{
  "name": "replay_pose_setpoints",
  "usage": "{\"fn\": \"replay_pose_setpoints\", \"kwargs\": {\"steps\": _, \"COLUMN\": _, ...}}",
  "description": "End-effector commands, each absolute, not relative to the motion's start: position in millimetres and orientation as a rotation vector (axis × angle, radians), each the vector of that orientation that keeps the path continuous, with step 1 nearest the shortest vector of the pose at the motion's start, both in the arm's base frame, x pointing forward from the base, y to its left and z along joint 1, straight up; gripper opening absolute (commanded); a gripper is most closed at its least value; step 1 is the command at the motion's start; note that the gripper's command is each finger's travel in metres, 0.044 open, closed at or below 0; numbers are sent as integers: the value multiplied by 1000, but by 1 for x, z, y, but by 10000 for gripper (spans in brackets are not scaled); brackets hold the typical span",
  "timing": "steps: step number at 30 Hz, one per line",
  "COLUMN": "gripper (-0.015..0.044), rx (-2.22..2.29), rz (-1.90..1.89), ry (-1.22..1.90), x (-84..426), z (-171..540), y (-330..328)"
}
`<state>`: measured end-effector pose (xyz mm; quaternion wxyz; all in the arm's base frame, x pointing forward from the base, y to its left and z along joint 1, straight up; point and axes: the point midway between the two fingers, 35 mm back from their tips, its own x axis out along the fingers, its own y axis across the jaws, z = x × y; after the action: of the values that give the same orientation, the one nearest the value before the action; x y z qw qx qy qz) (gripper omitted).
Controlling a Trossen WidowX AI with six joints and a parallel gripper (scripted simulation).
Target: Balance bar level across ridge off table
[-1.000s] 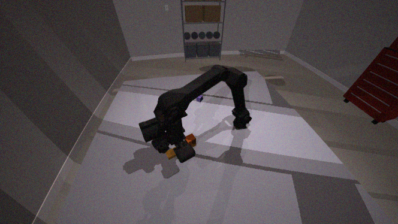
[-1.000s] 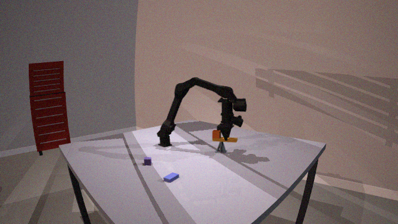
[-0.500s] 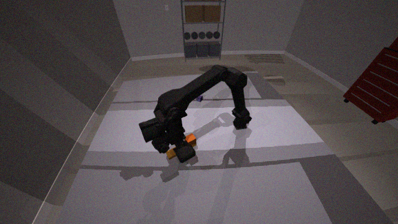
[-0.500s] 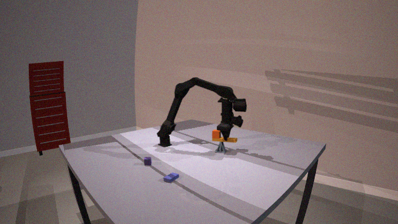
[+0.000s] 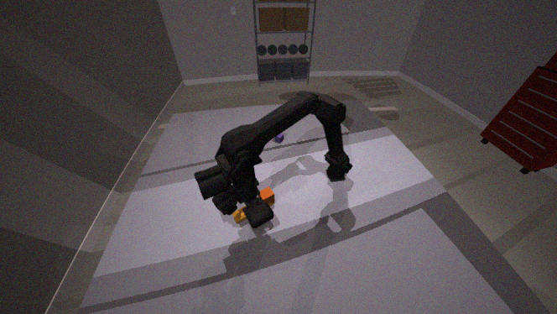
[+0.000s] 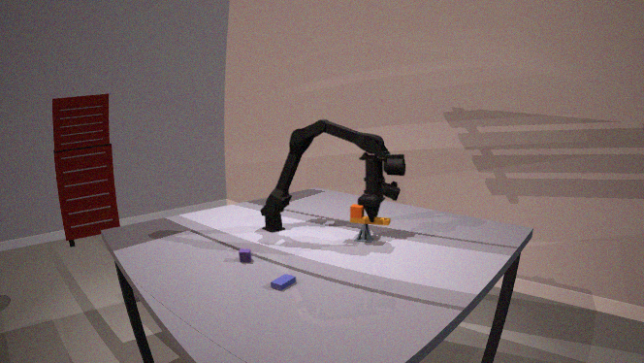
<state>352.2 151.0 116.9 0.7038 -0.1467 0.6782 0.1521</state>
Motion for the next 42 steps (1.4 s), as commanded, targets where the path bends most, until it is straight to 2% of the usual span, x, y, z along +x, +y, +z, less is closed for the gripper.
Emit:
{"fn": "replay_pose_setpoints", "kwargs": {"steps": 1, "gripper": 0, "rx": -326, "rz": 338, "ry": 1509, "x": 352, "z": 117, "y": 151}}
{"fn": "replay_pose_setpoints", "kwargs": {"steps": 17, "gripper": 0, "rx": -326, "rz": 338, "ry": 1509, "x": 352, "z": 117, "y": 151}}
{"fn": "replay_pose_setpoints", "kwargs": {"steps": 23, "gripper": 157, "rx": -326, "rz": 338, "ry": 1509, "x": 352, "z": 117, "y": 151}}
{"fn": "replay_pose_setpoints", "kwargs": {"steps": 24, "gripper": 167, "rx": -326, "rz": 338, "ry": 1509, "x": 352, "z": 117, "y": 151}}
{"fn": "replay_pose_setpoints", "kwargs": {"steps": 42, "gripper": 168, "rx": -326, "rz": 338, "ry": 1509, "x": 352, "z": 117, "y": 151}}
